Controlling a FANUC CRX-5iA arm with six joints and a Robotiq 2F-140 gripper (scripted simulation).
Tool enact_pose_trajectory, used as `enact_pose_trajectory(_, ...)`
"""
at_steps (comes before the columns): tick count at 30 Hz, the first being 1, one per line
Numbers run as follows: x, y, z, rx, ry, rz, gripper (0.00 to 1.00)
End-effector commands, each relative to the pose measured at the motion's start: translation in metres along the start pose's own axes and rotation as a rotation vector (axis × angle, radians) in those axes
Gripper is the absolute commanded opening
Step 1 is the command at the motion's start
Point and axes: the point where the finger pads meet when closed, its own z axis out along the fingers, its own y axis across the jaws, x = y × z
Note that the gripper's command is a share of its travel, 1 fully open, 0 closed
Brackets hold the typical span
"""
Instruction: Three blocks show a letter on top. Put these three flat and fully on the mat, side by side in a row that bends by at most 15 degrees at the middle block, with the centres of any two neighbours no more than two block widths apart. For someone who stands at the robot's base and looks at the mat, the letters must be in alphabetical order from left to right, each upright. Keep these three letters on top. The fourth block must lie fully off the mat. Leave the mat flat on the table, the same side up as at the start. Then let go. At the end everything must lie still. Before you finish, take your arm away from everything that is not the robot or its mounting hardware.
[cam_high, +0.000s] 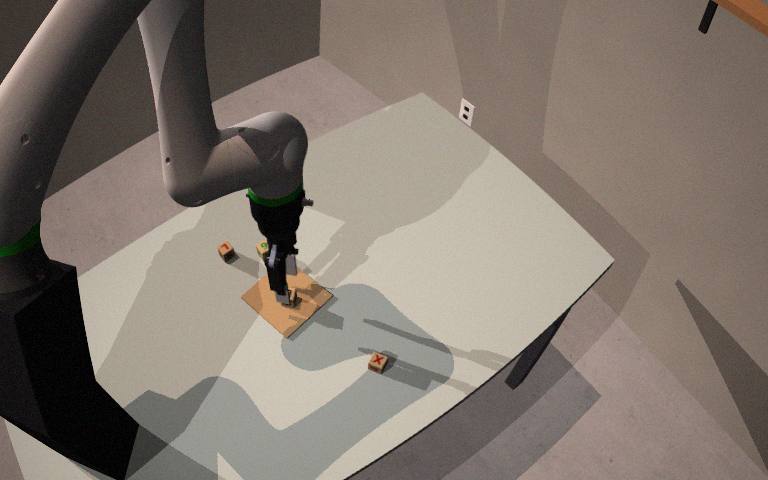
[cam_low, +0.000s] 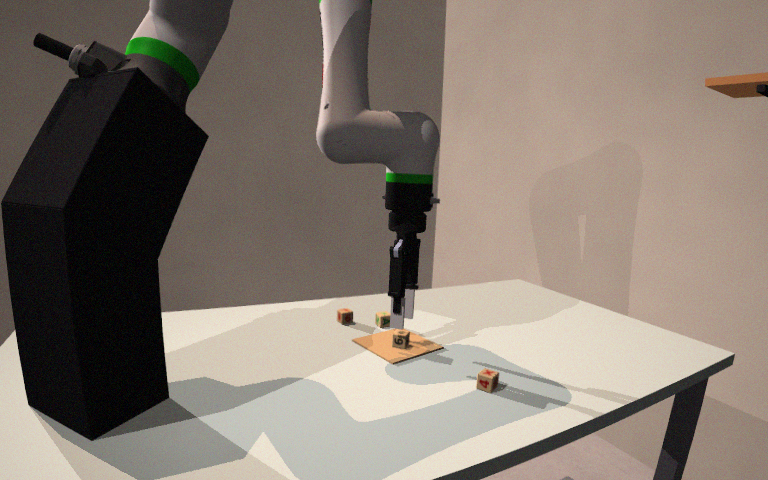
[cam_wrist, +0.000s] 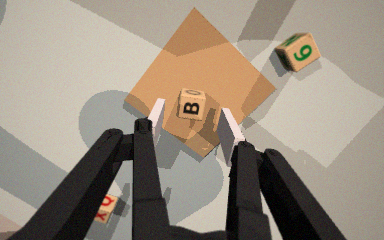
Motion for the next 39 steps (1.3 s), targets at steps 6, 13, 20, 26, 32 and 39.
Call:
enact_pose_trajectory(6,0.000,0.000,0.008,-0.001,-0.001,0.000,0.40)
enact_pose_trajectory(13,0.000,0.000,0.010,-0.001,-0.001,0.000,0.40)
enact_pose_trajectory(20,0.000,0.000,0.010,-0.001,-0.001,0.000,0.40)
enact_pose_trajectory(26,0.000,0.000,0.011,-0.001,-0.001,0.000,0.40)
enact_pose_trajectory(32,0.000,0.000,0.013,-0.001,-0.001,0.000,0.40)
enact_pose_trajectory(39,0.000,0.000,0.026,-0.001,-0.001,0.000,0.40)
